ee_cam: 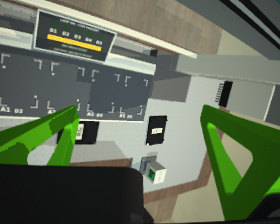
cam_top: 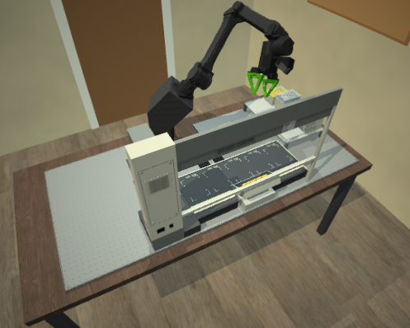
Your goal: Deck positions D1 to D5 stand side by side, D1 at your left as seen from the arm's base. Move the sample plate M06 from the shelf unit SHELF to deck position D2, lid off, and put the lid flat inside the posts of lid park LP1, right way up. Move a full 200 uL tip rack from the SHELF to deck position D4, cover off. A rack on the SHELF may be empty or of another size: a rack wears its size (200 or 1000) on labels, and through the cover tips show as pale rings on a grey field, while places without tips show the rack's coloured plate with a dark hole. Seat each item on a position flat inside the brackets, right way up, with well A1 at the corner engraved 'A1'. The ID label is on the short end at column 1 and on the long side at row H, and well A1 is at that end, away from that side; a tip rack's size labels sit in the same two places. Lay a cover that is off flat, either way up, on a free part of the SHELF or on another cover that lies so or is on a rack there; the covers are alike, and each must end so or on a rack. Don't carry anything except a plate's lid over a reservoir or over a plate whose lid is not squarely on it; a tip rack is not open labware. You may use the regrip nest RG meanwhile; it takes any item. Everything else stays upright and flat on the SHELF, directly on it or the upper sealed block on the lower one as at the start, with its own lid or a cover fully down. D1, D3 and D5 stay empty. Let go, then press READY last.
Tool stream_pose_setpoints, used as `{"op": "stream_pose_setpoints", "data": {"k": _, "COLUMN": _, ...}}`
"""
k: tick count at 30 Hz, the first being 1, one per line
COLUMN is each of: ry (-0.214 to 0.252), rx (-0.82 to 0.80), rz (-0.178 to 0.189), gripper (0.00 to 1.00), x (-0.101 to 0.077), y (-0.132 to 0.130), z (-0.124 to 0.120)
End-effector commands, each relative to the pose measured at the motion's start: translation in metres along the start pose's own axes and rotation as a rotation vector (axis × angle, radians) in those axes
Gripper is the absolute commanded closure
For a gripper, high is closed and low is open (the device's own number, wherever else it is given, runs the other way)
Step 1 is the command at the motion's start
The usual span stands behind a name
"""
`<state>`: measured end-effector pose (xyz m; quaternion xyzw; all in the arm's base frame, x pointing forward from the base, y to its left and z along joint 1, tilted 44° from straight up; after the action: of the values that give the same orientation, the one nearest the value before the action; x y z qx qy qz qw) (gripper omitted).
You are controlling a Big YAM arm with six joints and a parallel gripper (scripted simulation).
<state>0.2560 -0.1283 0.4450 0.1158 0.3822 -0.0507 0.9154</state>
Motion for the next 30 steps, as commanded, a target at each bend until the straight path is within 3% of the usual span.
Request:
{"op": "stream_pose_setpoints", "data": {"k": 1, "ry": 0.029, "rx": 0.058, "rz": 0.015, "gripper": 0.0, "x": -0.003, "y": -0.002, "z": -0.01}}
{"op": "stream_pose_setpoints", "data": {"k": 3, "ry": 0.055, "rx": 0.076, "rz": 0.042, "gripper": 0.0, "x": 0.001, "y": -0.002, "z": -0.017}}
{"op": "stream_pose_setpoints", "data": {"k": 5, "ry": 0.055, "rx": 0.076, "rz": 0.042, "gripper": 0.0, "x": 0.001, "y": -0.002, "z": -0.017}}
{"op": "stream_pose_setpoints", "data": {"k": 20, "ry": 0.25, "rx": 0.192, "rz": 0.246, "gripper": 0.0, "x": 0.037, "y": -0.001, "z": -0.068}}
{"op": "stream_pose_setpoints", "data": {"k": 23, "ry": 0.252, "rx": 0.187, "rz": 0.262, "gripper": 0.0, "x": 0.035, "y": 0.003, "z": -0.071}}
{"op": "stream_pose_setpoints", "data": {"k": 30, "ry": 0.349, "rx": 0.26, "rz": 0.355, "gripper": 0.0, "x": 0.056, "y": 0.001, "z": -0.097}}
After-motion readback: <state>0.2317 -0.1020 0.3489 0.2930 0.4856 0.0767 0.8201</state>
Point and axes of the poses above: the point where the finger pads meet when closed, its own x axis out along the fingers, its own y axis across the jaws, z = x × y, the point moved 10 cm from there along -x, back along the fingers, and after that the axes turned 8 degrees about x, right-handed, at the moved point
